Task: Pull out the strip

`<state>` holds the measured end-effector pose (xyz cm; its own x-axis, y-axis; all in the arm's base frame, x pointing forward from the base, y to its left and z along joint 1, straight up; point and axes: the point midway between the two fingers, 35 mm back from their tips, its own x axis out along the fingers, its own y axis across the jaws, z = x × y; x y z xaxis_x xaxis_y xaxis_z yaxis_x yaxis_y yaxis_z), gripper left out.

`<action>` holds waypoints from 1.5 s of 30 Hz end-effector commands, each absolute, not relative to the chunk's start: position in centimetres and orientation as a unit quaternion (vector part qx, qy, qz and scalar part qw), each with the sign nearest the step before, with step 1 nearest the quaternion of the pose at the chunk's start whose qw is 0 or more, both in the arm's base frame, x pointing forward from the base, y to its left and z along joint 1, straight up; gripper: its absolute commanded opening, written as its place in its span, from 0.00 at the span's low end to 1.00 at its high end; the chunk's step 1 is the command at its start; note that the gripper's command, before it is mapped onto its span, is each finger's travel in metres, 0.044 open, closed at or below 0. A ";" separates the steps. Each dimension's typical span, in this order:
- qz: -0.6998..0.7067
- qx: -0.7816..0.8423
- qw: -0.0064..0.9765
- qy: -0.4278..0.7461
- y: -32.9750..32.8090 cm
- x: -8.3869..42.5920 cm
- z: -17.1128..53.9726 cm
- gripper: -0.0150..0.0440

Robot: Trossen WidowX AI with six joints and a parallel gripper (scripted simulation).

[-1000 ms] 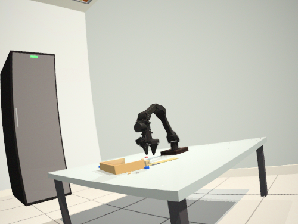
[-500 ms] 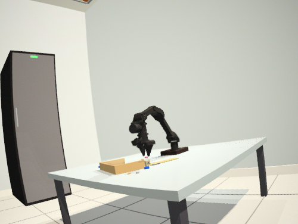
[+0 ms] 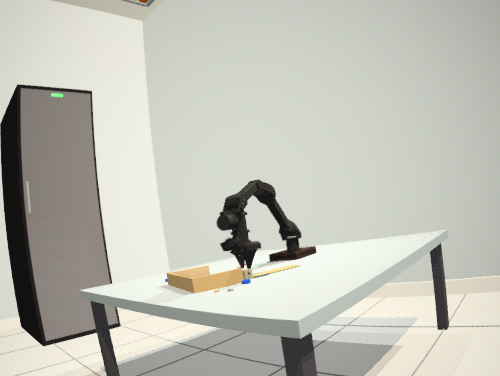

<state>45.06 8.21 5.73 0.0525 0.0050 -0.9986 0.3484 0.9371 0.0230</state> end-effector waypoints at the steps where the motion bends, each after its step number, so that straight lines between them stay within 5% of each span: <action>1: -0.118 0.130 0.712 0.680 8.3 45.0 4.8 0.68; 17: -0.118 0.130 0.712 0.680 8.3 45.1 2.9 0.68; 21: -0.121 0.130 0.712 0.679 8.2 45.1 3.2 0.50; 29: -0.121 0.130 0.712 0.679 8.2 45.1 3.2 0.41; 33: -0.121 0.130 0.712 0.679 8.2 44.9 3.4 0.25; 45: -0.119 0.129 0.711 0.681 7.4 40.7 6.1 0.25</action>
